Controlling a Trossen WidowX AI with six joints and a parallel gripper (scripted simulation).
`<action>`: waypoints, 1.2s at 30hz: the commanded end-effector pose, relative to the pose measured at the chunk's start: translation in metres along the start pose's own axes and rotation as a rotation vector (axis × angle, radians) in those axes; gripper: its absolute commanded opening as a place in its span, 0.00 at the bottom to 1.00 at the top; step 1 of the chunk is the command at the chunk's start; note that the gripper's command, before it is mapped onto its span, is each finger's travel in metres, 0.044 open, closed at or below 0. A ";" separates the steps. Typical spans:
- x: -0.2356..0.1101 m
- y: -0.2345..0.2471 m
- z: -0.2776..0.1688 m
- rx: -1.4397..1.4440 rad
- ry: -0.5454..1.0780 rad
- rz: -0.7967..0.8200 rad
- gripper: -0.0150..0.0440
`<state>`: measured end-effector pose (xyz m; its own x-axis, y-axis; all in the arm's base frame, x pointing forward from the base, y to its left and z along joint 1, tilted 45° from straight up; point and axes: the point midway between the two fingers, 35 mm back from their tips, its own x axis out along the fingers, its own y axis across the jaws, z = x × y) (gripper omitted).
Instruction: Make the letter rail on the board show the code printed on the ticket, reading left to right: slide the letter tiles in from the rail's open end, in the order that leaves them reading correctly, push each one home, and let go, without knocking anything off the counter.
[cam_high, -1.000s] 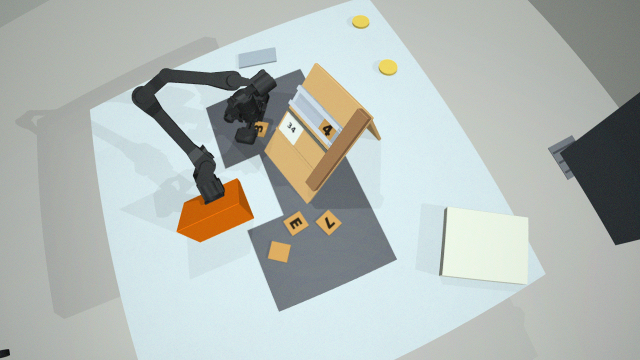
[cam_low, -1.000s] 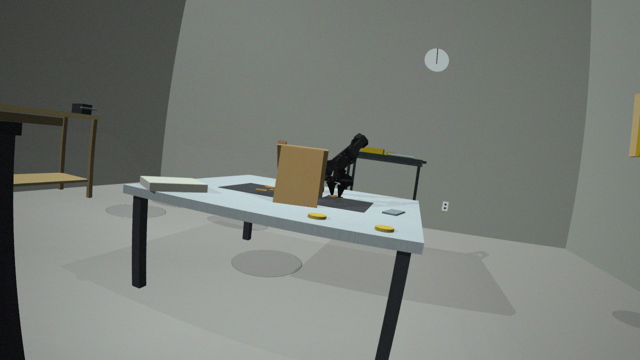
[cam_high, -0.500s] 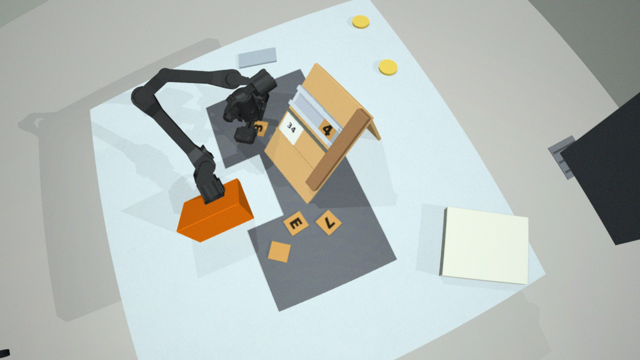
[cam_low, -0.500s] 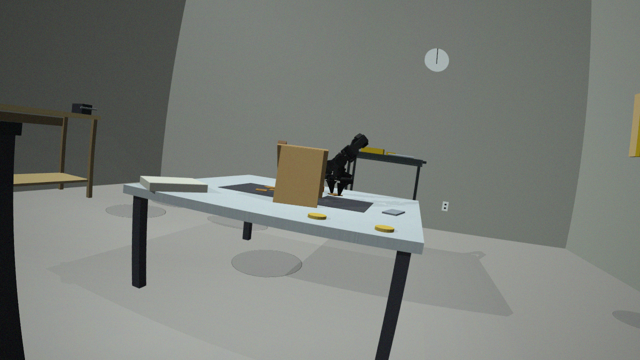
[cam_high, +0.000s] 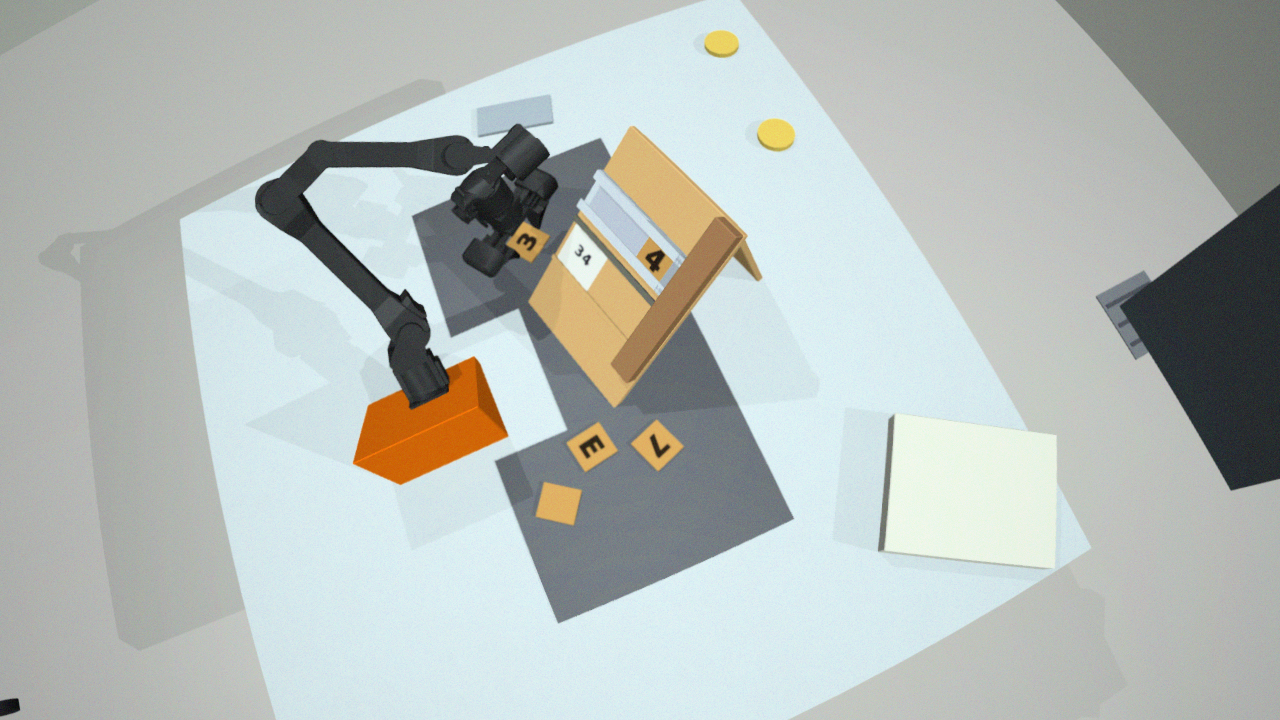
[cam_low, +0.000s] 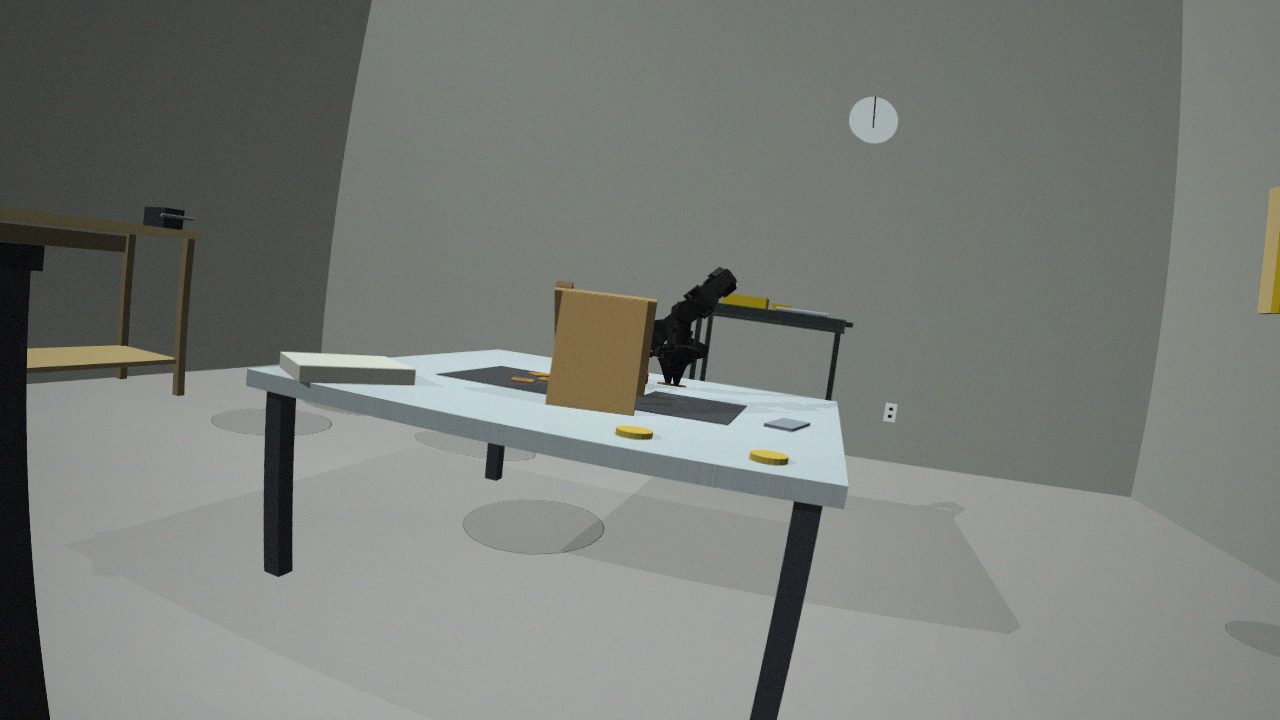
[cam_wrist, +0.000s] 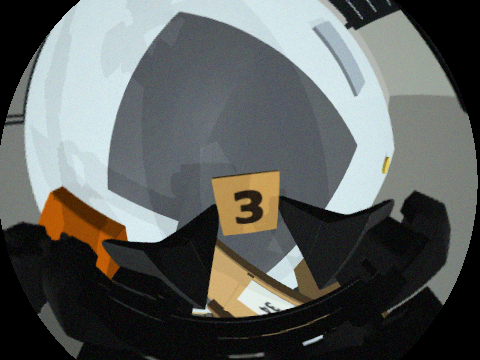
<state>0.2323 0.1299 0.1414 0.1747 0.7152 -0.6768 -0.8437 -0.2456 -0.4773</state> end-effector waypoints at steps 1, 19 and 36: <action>-0.005 -0.007 -0.003 0.101 0.019 -0.038 0.25; -0.032 -0.040 -0.011 0.614 0.016 -0.238 0.25; -0.059 -0.067 -0.014 1.090 -0.085 -0.418 0.25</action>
<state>0.2819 0.0980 0.2008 0.5171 0.6699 -0.5328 -0.7673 0.6386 0.0583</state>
